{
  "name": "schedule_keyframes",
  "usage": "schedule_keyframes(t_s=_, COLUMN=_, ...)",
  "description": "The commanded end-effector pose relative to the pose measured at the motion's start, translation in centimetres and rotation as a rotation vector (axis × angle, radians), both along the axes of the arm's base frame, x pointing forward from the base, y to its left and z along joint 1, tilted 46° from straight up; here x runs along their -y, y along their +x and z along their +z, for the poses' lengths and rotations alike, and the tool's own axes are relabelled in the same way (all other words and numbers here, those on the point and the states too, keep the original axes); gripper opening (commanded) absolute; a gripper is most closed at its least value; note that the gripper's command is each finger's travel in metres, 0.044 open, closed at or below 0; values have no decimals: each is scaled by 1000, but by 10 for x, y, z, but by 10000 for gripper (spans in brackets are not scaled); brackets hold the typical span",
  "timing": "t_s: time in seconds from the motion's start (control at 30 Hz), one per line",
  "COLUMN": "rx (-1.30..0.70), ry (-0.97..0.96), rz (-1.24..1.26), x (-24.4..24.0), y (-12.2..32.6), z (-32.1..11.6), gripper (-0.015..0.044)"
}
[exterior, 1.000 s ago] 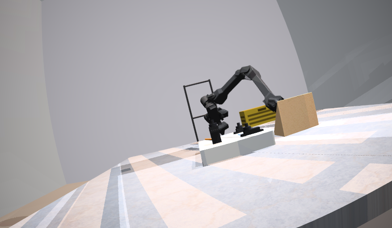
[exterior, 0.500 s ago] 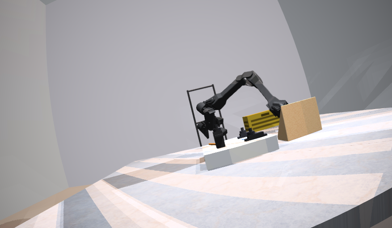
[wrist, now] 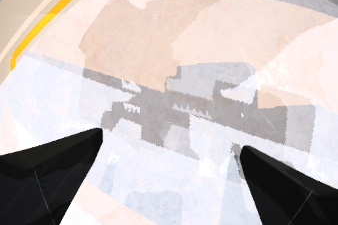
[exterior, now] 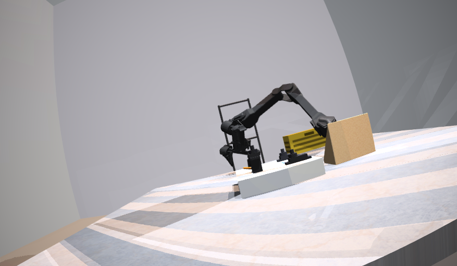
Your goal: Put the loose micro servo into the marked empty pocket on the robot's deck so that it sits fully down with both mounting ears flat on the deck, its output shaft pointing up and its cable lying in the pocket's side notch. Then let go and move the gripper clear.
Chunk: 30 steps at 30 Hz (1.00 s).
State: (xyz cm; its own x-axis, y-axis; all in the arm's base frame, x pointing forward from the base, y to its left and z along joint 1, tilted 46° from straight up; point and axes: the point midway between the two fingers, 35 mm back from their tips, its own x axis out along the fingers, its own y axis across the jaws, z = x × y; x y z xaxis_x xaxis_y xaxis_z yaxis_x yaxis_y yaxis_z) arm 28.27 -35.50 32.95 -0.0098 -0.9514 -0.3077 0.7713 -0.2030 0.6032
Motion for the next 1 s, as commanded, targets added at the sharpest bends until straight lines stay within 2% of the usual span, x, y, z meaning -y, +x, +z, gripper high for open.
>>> schedule_keyframes(t_s=0.0, rx=-114, ry=45, rz=78, x=-12, y=18, z=-19, gripper=440)
schedule_keyframes(t_s=0.97, rx=-848, ry=203, rz=599, x=-115, y=98, z=-111, gripper=440)
